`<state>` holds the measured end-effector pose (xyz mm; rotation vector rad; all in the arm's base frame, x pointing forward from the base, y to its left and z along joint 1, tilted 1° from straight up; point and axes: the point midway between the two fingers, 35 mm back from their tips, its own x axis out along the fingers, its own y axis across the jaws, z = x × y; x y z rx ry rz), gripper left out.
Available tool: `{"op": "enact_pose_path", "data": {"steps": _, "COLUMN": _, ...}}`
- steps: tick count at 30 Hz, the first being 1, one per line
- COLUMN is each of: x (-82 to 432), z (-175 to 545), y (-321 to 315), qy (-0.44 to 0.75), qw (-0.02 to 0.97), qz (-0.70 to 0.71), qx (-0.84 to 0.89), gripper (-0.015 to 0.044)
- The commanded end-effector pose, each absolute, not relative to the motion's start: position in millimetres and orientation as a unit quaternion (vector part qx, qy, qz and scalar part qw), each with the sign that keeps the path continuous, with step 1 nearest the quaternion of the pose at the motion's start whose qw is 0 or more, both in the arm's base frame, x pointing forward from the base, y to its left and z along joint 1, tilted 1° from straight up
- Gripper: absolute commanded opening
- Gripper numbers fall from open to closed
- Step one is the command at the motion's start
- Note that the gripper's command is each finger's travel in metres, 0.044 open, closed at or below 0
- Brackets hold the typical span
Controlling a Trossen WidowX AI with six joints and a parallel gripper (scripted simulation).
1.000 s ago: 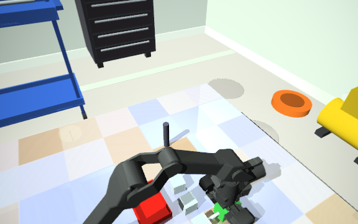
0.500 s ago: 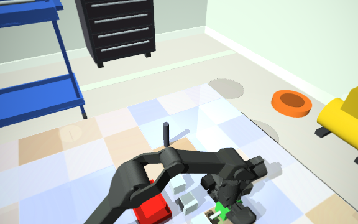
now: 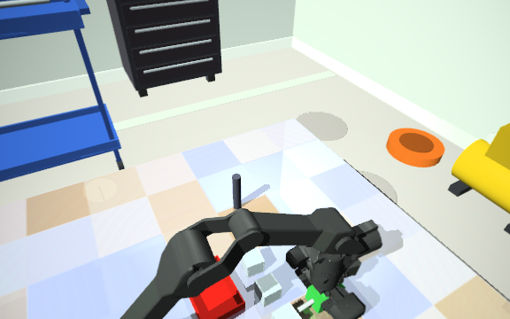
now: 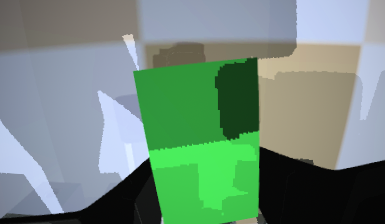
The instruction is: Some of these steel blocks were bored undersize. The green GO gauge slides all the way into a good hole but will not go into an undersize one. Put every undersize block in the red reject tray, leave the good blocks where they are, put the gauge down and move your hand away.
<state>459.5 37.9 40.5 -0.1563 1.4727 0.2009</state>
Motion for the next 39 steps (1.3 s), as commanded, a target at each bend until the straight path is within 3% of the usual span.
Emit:
{"op": "enact_pose_path", "data": {"steps": 1, "x": 460.6, "z": 69.0, "y": 37.3, "qy": 0.661, "qw": 0.741, "qz": 0.091, "qx": -0.072, "gripper": 0.0}}
{"op": "enact_pose_path", "data": {"steps": 39, "x": 459.6, "z": 39.1, "y": 36.8, "qy": 0.676, "qw": 0.728, "qz": 0.088, "qx": -0.071, "gripper": 0.0}}
